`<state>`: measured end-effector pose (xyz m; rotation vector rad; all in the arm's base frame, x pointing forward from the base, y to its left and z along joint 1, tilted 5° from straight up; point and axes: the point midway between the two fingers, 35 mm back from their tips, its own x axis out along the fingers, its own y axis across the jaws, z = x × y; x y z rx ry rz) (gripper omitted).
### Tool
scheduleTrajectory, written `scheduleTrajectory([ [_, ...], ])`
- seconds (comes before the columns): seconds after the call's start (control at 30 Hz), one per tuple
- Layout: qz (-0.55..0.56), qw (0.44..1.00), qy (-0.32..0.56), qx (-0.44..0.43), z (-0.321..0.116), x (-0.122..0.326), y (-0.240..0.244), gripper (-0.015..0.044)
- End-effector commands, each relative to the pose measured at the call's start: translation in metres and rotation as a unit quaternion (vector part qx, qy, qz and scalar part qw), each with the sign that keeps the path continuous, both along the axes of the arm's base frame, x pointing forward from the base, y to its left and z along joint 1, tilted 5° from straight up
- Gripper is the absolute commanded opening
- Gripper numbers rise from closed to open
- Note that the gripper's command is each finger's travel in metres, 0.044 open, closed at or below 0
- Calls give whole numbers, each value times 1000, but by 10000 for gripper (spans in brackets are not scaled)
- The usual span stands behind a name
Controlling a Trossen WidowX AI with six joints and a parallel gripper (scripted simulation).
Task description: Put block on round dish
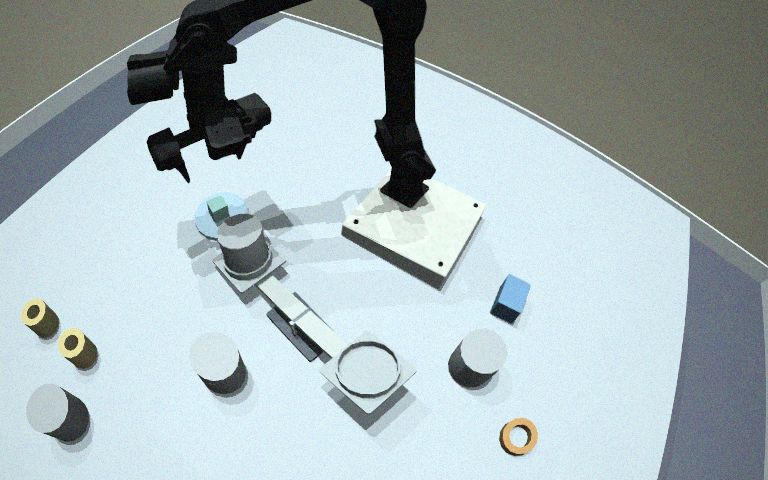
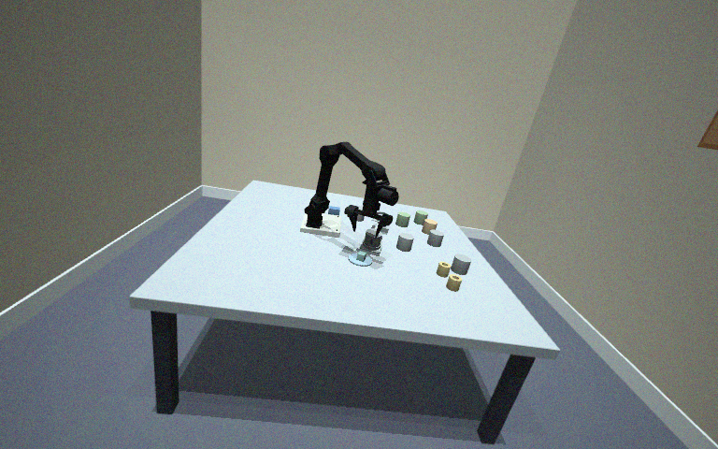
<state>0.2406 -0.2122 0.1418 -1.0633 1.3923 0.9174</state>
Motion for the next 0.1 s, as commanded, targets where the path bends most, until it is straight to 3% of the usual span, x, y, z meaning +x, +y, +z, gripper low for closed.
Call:
scheduleTrajectory([
  [0.0,-2,1000,2,1,2,0,0,440],
  [0.07,-2,1000,2,1,2,0,0,440],
])
